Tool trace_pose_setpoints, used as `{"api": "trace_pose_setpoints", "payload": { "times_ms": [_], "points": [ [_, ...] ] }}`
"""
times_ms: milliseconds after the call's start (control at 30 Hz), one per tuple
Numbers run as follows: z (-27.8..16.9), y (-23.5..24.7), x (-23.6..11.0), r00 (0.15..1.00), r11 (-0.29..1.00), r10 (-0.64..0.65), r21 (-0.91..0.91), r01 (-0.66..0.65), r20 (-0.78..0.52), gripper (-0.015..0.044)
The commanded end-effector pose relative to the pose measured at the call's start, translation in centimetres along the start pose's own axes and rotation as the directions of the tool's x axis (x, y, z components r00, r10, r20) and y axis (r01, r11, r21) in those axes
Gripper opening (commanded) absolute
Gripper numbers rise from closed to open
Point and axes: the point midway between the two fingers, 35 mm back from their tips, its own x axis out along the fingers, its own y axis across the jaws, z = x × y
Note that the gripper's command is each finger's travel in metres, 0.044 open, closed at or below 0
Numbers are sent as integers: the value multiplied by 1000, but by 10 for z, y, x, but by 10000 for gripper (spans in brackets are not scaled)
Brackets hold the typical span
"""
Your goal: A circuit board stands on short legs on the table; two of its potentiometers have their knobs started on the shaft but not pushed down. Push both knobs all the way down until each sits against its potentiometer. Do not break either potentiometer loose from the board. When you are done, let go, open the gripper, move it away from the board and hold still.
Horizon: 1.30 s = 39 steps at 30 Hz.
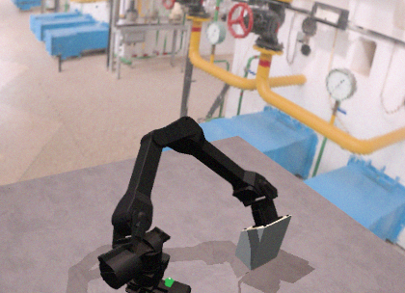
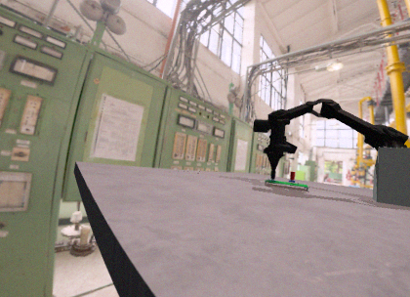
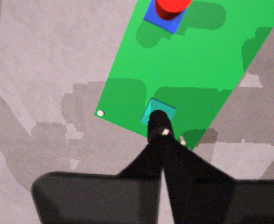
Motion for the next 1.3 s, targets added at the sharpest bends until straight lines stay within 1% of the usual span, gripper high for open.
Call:
{"api": "trace_pose_setpoints", "payload": {
  "times_ms": [0, 367, 1267],
  "points": [
    [1, 3, 23, 1000, 1000, -7, 28, 7, 22, 0],
    [1, 3, 20, 1000, 1000, -7, 28, 7, 22, 0],
    [0, 4, -22, 1000, 1000, -9, 28, 8, 21, 0]
  ]
}}
